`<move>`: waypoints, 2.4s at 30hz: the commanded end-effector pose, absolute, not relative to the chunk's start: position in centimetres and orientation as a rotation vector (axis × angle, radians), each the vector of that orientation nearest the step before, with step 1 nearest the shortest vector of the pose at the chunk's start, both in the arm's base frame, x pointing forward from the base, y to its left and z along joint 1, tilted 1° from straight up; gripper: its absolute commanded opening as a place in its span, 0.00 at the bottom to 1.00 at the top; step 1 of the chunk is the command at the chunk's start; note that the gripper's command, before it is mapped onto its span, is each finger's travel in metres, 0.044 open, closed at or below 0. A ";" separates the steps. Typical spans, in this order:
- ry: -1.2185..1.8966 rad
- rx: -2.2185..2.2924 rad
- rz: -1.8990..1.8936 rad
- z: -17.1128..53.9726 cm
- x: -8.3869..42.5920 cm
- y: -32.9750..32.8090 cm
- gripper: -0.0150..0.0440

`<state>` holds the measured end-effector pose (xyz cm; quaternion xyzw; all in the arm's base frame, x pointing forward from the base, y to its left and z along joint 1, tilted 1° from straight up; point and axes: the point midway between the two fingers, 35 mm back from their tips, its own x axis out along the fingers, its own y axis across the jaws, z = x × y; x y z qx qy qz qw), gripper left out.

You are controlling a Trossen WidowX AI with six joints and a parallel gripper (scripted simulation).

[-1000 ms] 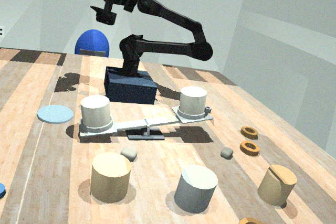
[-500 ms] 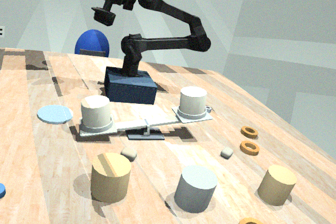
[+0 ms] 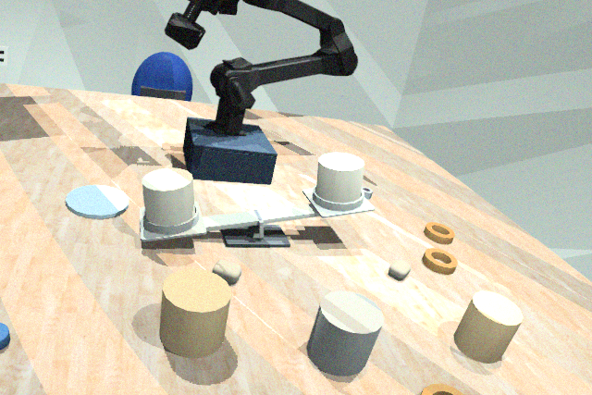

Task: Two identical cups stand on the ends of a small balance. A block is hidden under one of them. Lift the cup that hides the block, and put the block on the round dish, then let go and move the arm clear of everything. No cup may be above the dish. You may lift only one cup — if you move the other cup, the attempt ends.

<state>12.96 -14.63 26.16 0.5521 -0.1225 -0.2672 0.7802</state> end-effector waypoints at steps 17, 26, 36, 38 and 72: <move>0.088 0.939 -0.507 24.2 16.4 -11.6 1.00; 0.257 0.785 -0.446 23.1 17.4 -9.6 1.00; 0.440 0.580 -0.352 21.8 18.1 -7.3 1.00; 0.475 0.535 -0.329 21.6 18.2 -6.8 1.00; 0.865 0.278 -0.215 19.7 19.7 -4.4 1.00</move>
